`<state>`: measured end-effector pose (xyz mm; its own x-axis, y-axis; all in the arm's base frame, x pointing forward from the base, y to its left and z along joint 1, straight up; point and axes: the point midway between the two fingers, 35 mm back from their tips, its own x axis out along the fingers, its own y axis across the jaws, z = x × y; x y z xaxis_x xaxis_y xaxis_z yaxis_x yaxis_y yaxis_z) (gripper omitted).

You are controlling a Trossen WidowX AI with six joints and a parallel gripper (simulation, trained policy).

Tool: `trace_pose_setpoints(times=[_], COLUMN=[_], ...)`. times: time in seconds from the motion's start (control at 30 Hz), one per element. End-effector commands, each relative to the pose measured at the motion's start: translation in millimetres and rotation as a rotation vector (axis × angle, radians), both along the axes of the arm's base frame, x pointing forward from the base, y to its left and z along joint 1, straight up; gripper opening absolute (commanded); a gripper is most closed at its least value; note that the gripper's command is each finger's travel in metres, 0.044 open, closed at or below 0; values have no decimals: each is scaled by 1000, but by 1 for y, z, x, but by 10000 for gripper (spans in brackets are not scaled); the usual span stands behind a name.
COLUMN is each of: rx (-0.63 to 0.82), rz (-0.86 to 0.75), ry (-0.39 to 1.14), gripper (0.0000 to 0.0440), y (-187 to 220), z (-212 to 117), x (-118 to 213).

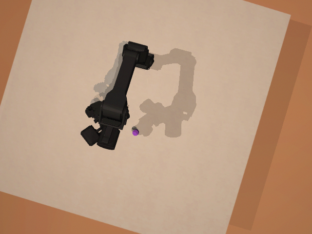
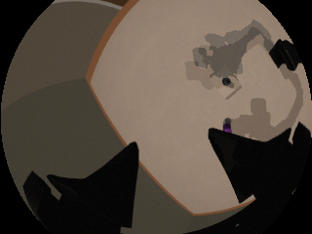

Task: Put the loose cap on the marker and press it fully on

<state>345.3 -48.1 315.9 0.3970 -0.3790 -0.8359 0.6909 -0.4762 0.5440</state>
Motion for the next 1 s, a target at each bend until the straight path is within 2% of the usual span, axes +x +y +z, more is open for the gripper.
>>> trace_pose_setpoints(times=[0.0, 0.97], rx=[27, 186], rz=[-6, -51], ry=[23, 182], gripper=[330, 331], y=[7, 56], z=[-11, -83], x=[8, 38])
